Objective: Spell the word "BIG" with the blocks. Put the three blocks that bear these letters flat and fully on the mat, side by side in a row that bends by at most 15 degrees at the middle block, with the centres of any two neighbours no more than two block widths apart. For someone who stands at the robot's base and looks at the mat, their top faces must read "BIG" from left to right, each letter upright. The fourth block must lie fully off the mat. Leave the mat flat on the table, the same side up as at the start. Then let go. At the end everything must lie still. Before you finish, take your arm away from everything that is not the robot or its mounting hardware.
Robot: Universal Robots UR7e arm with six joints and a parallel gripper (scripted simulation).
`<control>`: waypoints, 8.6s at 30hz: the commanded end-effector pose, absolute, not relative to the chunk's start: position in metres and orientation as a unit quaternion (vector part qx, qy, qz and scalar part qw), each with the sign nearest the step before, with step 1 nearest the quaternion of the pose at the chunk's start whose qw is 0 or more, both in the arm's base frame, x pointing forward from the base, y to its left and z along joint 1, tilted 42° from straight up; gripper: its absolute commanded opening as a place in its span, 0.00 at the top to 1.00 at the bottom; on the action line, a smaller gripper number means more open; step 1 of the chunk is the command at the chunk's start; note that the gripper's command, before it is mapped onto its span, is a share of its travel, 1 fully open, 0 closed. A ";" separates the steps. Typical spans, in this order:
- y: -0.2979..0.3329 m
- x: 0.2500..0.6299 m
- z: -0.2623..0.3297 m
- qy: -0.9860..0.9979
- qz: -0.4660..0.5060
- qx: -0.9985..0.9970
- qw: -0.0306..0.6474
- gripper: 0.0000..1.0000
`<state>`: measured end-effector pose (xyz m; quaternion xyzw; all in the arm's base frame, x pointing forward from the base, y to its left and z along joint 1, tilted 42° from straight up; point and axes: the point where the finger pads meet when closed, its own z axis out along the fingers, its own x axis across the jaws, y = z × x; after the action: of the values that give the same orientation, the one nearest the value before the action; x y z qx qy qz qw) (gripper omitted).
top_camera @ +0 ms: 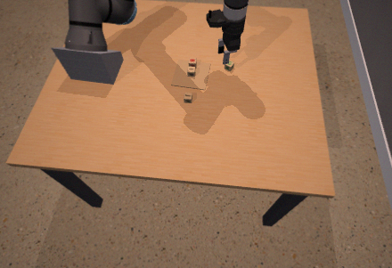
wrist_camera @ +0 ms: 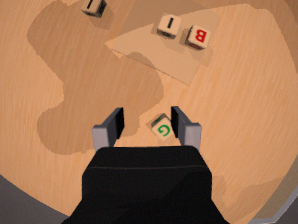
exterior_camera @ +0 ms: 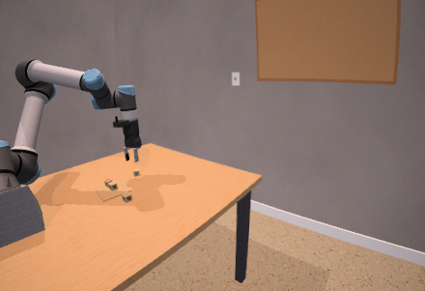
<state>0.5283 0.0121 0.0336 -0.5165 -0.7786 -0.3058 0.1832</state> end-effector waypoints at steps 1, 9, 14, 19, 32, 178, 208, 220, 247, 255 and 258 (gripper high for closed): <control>0.016 0.531 0.036 -0.749 -0.296 -0.558 0.200 0.00; 0.022 0.536 0.040 -0.698 -0.278 -0.621 0.225 0.00; 0.026 0.539 0.043 -0.666 -0.266 -0.655 0.239 0.00; 0.028 0.541 0.045 -0.645 -0.259 -0.675 0.247 0.00; 0.037 0.549 0.051 -0.566 -0.230 -0.743 0.275 0.00; 0.080 0.557 0.016 -0.486 -0.200 -0.796 0.299 0.00; 0.079 0.557 0.016 -0.486 -0.200 -0.796 0.299 0.00; 0.079 0.557 0.016 -0.486 -0.200 -0.796 0.299 0.00; 0.079 0.557 0.017 -0.487 -0.200 -0.796 0.298 0.00; 0.079 0.557 0.017 -0.487 -0.200 -0.796 0.298 0.00; 0.079 0.557 0.017 -0.487 -0.200 -0.796 0.298 0.00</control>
<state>0.5573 0.0786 0.0168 -0.7965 -0.4864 -0.2002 0.2981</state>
